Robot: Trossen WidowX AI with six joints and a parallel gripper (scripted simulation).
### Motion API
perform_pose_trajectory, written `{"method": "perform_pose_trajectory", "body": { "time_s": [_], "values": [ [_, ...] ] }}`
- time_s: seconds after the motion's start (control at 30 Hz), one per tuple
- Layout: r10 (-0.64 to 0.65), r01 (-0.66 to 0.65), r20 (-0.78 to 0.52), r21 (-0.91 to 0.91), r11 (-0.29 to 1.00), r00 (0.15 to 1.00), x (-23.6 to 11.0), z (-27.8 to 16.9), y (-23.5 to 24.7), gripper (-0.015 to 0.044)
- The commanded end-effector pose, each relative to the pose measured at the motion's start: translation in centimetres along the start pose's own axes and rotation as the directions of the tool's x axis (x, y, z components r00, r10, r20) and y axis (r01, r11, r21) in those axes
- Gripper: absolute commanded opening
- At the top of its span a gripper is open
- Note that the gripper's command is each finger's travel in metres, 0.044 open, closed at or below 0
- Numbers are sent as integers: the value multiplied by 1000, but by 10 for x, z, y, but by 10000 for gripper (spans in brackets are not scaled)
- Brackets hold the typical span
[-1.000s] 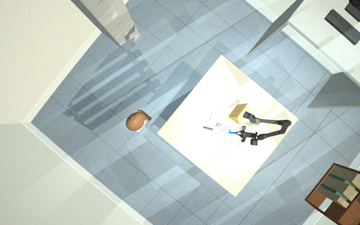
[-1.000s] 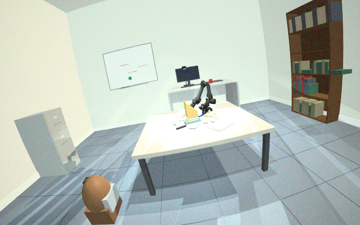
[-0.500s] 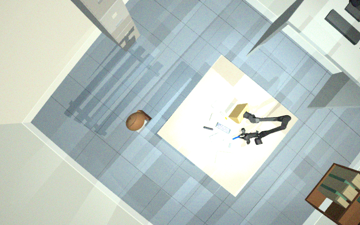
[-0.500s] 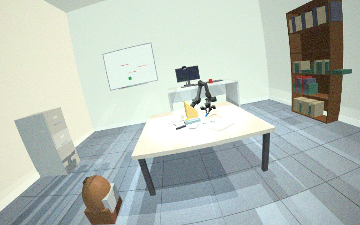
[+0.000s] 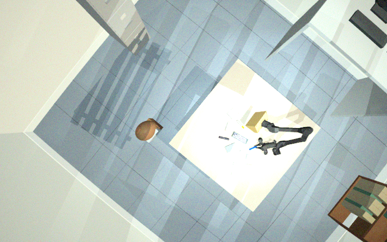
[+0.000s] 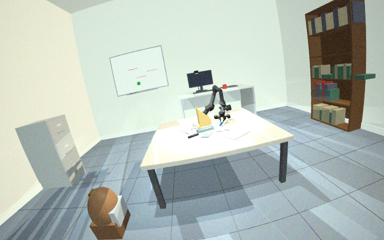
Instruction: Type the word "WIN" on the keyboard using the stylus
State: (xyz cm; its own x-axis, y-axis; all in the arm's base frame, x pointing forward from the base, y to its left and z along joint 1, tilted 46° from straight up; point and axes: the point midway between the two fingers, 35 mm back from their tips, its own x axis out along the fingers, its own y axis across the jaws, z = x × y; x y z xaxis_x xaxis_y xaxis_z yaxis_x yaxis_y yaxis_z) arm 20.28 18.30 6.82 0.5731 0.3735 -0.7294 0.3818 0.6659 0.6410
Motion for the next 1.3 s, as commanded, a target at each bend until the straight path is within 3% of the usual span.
{"method": "perform_pose_trajectory", "body": {
  "time_s": [0.0,0.57,0.77,0.93,1.27],
  "values": [
    [-5,5,5,4,1000,1000,5,-4,-2,0],
    [-4,4,4,4,1000,1000,20,-20,-4,0],
    [-2,2,-2,-1,1000,1000,19,-20,-2,150],
    [-3,3,-2,0,1000,1000,16,-16,-2,150],
    [-4,4,7,2,1000,1000,-23,22,-3,150]
  ]
}}
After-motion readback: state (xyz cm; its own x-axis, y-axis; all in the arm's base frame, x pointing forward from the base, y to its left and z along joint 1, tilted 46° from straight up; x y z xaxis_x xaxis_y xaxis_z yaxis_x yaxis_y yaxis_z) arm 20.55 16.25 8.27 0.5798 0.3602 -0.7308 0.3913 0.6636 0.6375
